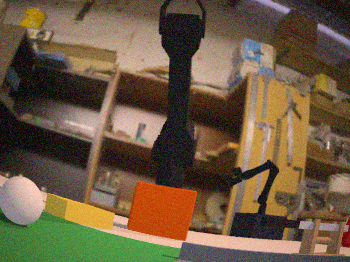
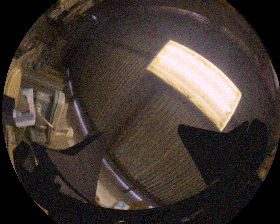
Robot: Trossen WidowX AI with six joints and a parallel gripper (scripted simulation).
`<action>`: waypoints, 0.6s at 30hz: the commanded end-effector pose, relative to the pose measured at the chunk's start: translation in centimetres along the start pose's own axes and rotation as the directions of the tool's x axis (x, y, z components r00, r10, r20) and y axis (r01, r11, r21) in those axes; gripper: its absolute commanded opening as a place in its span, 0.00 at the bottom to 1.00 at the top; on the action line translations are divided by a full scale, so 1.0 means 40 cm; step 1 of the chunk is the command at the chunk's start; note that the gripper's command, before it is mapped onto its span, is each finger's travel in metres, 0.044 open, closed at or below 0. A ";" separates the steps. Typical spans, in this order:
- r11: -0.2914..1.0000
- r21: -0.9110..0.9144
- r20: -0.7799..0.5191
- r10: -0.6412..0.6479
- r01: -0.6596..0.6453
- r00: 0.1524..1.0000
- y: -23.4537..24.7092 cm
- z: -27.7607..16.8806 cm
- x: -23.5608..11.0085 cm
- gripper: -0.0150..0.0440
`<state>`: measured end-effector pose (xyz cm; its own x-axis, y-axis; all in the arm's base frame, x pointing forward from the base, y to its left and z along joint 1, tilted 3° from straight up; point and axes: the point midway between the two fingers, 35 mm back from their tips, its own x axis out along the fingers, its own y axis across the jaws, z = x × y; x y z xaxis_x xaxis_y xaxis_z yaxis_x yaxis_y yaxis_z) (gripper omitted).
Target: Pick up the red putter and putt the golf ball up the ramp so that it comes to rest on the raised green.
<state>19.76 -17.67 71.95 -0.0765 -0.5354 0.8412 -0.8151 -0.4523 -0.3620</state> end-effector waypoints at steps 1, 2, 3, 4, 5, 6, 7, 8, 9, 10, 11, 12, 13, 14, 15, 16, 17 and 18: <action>1.000 0.004 -0.004 0.001 -0.001 1.000 0.003 -0.003 0.001 0.98; 1.000 0.016 -0.016 0.004 -0.003 1.000 0.010 -0.013 0.004 1.00; 0.999 0.035 -0.035 0.008 -0.007 0.999 0.023 -0.030 0.008 1.00; 0.998 0.055 -0.064 0.016 -0.012 0.998 0.042 -0.054 0.014 1.00; 0.998 0.054 -0.098 0.030 -0.025 0.995 0.066 -0.084 0.020 1.00; 0.998 0.041 -0.137 0.049 -0.044 0.989 0.094 -0.118 0.026 1.00; 0.998 0.027 -0.176 0.067 -0.063 0.982 0.120 -0.153 0.029 1.00; 0.996 0.014 -0.215 0.084 -0.083 0.973 0.145 -0.189 0.030 1.00; 0.995 0.006 -0.240 0.094 -0.095 0.966 0.161 -0.212 0.030 1.00; 0.994 -0.002 -0.267 0.104 -0.109 0.958 0.178 -0.237 0.029 1.00; 0.992 -0.011 -0.297 0.115 -0.124 0.948 0.195 -0.264 0.027 1.00; 0.990 -0.020 -0.329 0.126 -0.140 0.936 0.213 -0.295 0.023 1.00; 0.987 -0.030 -0.364 0.137 -0.158 0.921 0.232 -0.328 0.018 1.00; 0.983 -0.039 -0.400 0.147 -0.177 0.905 0.250 -0.363 0.010 1.00; 0.979 -0.048 -0.438 0.156 -0.197 0.885 0.268 -0.399 0.000 1.00; 0.975 -0.057 -0.477 0.164 -0.217 0.863 0.285 -0.437 -0.011 1.00; 0.969 -0.065 -0.516 0.171 -0.237 0.840 0.300 -0.475 -0.025 1.00; 0.964 -0.073 -0.553 0.176 -0.257 0.814 0.314 -0.513 -0.041 1.00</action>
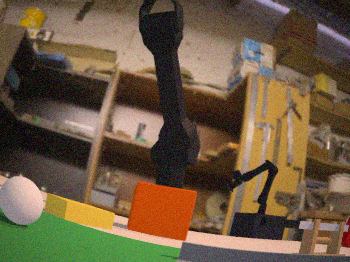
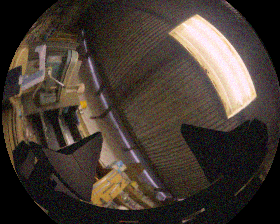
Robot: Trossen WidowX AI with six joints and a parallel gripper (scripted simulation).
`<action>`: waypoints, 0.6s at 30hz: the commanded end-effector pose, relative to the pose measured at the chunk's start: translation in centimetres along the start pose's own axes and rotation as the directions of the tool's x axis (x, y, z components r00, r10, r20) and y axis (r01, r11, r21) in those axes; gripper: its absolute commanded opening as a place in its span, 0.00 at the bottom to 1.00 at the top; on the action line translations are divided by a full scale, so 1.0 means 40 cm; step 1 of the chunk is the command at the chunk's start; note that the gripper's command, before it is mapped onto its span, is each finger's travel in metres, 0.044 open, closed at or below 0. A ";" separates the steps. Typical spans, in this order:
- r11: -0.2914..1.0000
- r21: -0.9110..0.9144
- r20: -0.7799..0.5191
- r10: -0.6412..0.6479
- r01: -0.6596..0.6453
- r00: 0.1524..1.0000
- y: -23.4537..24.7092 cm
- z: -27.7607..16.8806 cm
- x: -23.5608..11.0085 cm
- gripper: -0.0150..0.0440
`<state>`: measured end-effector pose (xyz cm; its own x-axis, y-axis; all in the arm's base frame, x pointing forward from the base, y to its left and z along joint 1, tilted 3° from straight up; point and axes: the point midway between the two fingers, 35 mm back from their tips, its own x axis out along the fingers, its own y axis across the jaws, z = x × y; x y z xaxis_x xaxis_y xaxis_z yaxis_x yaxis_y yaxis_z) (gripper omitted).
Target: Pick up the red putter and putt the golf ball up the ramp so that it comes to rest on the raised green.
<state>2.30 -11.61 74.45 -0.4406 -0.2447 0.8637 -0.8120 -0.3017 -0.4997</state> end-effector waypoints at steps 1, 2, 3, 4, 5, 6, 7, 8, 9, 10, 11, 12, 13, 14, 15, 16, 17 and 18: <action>0.996 -0.061 -0.188 0.050 -0.063 0.981 0.081 -0.168 0.024 1.00; 0.994 -0.075 -0.232 0.059 -0.079 0.971 0.097 -0.208 0.024 1.00; 0.992 -0.088 -0.273 0.065 -0.092 0.960 0.110 -0.245 0.023 1.00; 0.989 -0.101 -0.314 0.069 -0.105 0.947 0.122 -0.281 0.019 1.00; 0.987 -0.112 -0.354 0.072 -0.119 0.932 0.132 -0.318 0.014 1.00; 0.984 -0.124 -0.394 0.073 -0.132 0.916 0.141 -0.355 0.007 1.00; 0.980 -0.134 -0.433 0.074 -0.145 0.898 0.149 -0.391 -0.001 1.00; 0.977 -0.144 -0.472 0.073 -0.158 0.879 0.155 -0.428 -0.011 1.00; 0.973 -0.153 -0.510 0.071 -0.171 0.858 0.160 -0.464 -0.023 1.00; 0.970 -0.161 -0.546 0.068 -0.184 0.835 0.164 -0.499 -0.037 1.00; 0.966 -0.169 -0.582 0.063 -0.197 0.810 0.166 -0.535 -0.052 1.00; 0.962 -0.176 -0.617 0.058 -0.209 0.785 0.168 -0.569 -0.068 1.00; 0.959 -0.182 -0.649 0.049 -0.218 0.759 0.167 -0.600 -0.085 1.00; 0.956 -0.187 -0.679 0.040 -0.225 0.733 0.165 -0.629 -0.104 1.00; 0.953 -0.192 -0.708 0.030 -0.233 0.706 0.162 -0.657 -0.123 1.00; 0.951 -0.196 -0.736 0.019 -0.240 0.677 0.158 -0.685 -0.144 1.00; 0.948 -0.201 -0.762 0.007 -0.247 0.647 0.153 -0.712 -0.165 1.00; 0.946 -0.205 -0.787 -0.005 -0.253 0.617 0.147 -0.738 -0.188 1.00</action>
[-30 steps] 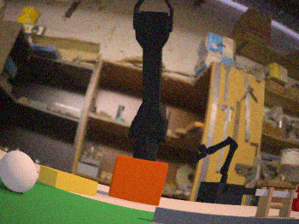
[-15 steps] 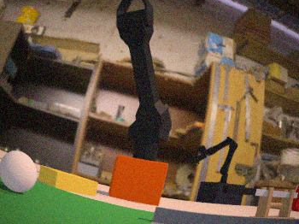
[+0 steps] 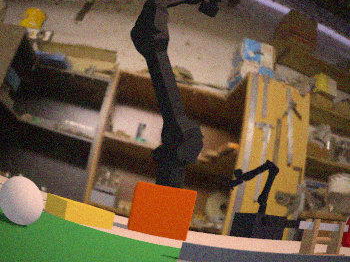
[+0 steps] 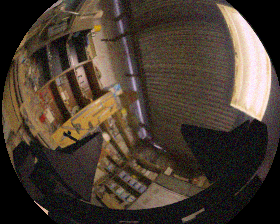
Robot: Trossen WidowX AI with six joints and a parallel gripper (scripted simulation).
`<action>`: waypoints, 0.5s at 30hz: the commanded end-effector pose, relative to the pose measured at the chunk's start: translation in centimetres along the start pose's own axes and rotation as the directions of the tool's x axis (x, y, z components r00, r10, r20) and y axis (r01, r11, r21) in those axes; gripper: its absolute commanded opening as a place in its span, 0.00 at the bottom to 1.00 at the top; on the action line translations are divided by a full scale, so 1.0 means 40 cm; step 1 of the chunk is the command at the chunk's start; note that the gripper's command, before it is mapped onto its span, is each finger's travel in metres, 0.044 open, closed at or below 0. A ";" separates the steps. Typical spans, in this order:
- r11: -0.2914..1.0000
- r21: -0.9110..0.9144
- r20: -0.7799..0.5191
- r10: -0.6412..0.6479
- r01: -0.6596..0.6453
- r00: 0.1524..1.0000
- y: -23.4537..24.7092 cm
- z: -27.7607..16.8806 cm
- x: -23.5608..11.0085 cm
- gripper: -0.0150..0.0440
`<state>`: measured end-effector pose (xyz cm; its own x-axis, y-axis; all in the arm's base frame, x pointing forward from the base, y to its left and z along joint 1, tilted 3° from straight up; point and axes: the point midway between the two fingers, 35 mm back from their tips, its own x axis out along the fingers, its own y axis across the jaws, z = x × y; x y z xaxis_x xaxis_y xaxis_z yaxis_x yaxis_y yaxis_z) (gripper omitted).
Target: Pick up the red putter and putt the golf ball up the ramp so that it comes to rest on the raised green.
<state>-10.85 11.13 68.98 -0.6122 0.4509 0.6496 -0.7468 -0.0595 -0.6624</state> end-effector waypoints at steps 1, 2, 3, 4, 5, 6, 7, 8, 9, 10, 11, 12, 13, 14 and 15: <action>0.999 -0.038 -0.182 0.001 -0.007 0.983 0.023 -0.152 0.012 1.00; 0.999 -0.043 -0.211 -0.001 -0.009 0.977 0.025 -0.177 0.011 1.00; 0.999 -0.046 -0.233 -0.002 -0.009 0.972 0.026 -0.197 0.010 1.00; 0.999 -0.052 -0.256 0.000 -0.014 0.967 0.029 -0.218 0.009 1.00; 0.998 -0.057 -0.281 0.002 -0.019 0.960 0.033 -0.242 0.007 1.00; 0.998 -0.064 -0.314 0.005 -0.026 0.949 0.037 -0.272 0.005 1.00; 0.997 -0.071 -0.354 0.007 -0.034 0.935 0.041 -0.310 0.000 1.00; 0.996 -0.077 -0.396 0.010 -0.044 0.918 0.045 -0.351 -0.008 1.00; 0.995 -0.083 -0.438 0.011 -0.053 0.899 0.048 -0.392 -0.017 1.00; 0.994 -0.088 -0.479 0.013 -0.062 0.878 0.050 -0.433 -0.028 1.00; 0.993 -0.091 -0.519 0.014 -0.072 0.855 0.052 -0.473 -0.041 1.00; 0.992 -0.094 -0.558 0.015 -0.081 0.830 0.053 -0.513 -0.056 1.00; 0.992 -0.095 -0.591 0.015 -0.088 0.806 0.054 -0.548 -0.071 1.00; 0.991 -0.096 -0.625 0.016 -0.096 0.781 0.055 -0.583 -0.088 1.00; 0.990 -0.097 -0.658 0.015 -0.104 0.753 0.054 -0.619 -0.107 1.00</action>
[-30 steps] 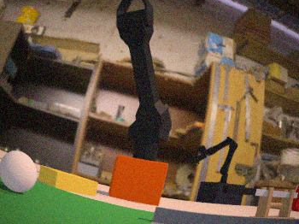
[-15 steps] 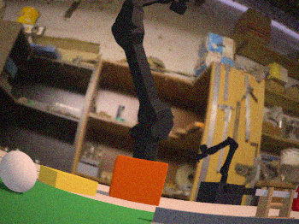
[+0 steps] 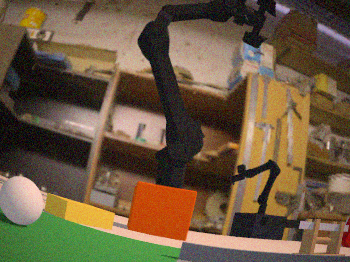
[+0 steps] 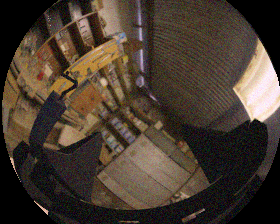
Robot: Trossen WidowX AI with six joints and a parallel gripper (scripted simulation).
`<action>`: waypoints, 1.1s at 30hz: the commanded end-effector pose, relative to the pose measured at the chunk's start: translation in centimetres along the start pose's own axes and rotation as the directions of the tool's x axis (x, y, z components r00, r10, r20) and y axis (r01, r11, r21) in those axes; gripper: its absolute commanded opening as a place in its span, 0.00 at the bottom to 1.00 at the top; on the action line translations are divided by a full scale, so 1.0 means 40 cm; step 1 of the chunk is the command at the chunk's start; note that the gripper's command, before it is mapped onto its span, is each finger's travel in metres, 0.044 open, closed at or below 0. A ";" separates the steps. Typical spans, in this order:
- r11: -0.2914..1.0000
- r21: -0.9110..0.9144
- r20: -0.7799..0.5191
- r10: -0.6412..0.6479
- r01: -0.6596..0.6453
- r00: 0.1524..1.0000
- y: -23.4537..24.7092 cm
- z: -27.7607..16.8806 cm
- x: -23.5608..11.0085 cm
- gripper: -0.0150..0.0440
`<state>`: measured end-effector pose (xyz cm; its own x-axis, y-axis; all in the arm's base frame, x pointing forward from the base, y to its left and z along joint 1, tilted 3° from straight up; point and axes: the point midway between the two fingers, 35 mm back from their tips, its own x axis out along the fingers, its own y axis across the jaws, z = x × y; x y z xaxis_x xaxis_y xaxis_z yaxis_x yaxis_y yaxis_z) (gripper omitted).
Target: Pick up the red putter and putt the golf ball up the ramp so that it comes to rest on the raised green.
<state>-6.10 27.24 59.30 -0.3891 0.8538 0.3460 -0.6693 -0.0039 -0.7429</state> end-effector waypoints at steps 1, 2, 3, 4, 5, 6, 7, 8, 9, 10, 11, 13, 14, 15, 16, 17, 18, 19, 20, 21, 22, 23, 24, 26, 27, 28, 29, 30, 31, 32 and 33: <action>0.999 -0.018 -0.202 0.029 -0.033 0.979 0.028 -0.189 0.025 1.00; 0.999 -0.021 -0.246 0.034 -0.041 0.969 0.032 -0.231 0.024 1.00; 0.999 -0.023 -0.291 0.039 -0.048 0.956 0.036 -0.275 0.021 1.00; 0.998 -0.024 -0.335 0.044 -0.055 0.941 0.039 -0.318 0.016 1.00; 0.998 -0.024 -0.378 0.049 -0.063 0.924 0.042 -0.362 0.009 1.00; 0.997 -0.022 -0.421 0.055 -0.071 0.905 0.045 -0.405 0.001 1.00; 0.997 -0.020 -0.462 0.060 -0.078 0.885 0.048 -0.448 -0.010 1.00; 0.996 -0.016 -0.502 0.066 -0.085 0.862 0.051 -0.490 -0.023 1.00; 0.996 -0.011 -0.540 0.072 -0.092 0.838 0.054 -0.531 -0.038 1.00; 0.995 -0.003 -0.576 0.079 -0.099 0.813 0.057 -0.571 -0.053 1.00; 0.994 0.006 -0.611 0.087 -0.105 0.787 0.061 -0.611 -0.071 1.00; 0.993 0.028 -0.675 0.104 -0.115 0.731 0.068 -0.686 -0.110 1.00; 0.992 0.040 -0.704 0.113 -0.120 0.701 0.072 -0.723 -0.132 1.00; 0.991 0.053 -0.732 0.123 -0.123 0.670 0.076 -0.758 -0.155 1.00; 0.990 0.068 -0.758 0.133 -0.125 0.638 0.081 -0.792 -0.180 1.00; 0.988 0.083 -0.782 0.144 -0.127 0.606 0.086 -0.826 -0.206 1.00; 0.987 0.099 -0.805 0.155 -0.128 0.573 0.091 -0.858 -0.233 1.00; 0.985 0.116 -0.826 0.167 -0.127 0.538 0.097 -0.889 -0.262 1.00; 0.983 0.136 -0.845 0.180 -0.123 0.504 0.103 -0.918 -0.292 1.00; 0.981 0.156 -0.862 0.194 -0.118 0.469 0.110 -0.946 -0.324 1.00; 0.978 0.177 -0.877 0.208 -0.111 0.434 0.118 -0.973 -0.356 1.00; 0.975 0.198 -0.890 0.223 -0.103 0.398 0.126 -0.999 -0.390 1.00; 0.971 0.220 -0.901 0.239 -0.094 0.363 0.135 -1.022 -0.424 1.00; 0.962 0.265 -0.916 0.274 -0.071 0.292 0.154 -1.066 -0.496 1.00; 0.956 0.287 -0.921 0.292 -0.057 0.258 0.165 -1.085 -0.532 1.00; 0.950 0.310 -0.924 0.311 -0.042 0.223 0.176 -1.102 -0.569 1.00; 0.943 0.333 -0.924 0.331 -0.026 0.190 0.189 -1.118 -0.607 1.00; 0.935 0.355 -0.922 0.353 -0.012 0.157 0.202 -1.133 -0.644 1.00; 0.926 0.378 -0.919 0.375 0.003 0.125 0.216 -1.146 -0.682 1.00; 0.916 0.401 -0.913 0.398 0.019 0.093 0.231 -1.157 -0.720 1.00; 0.905 0.425 -0.904 0.422 0.037 0.063 0.248 -1.167 -0.758 1.00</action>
<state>27.03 29.22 19.02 0.2882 0.6270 -0.7237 -0.8384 -0.2000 -0.5071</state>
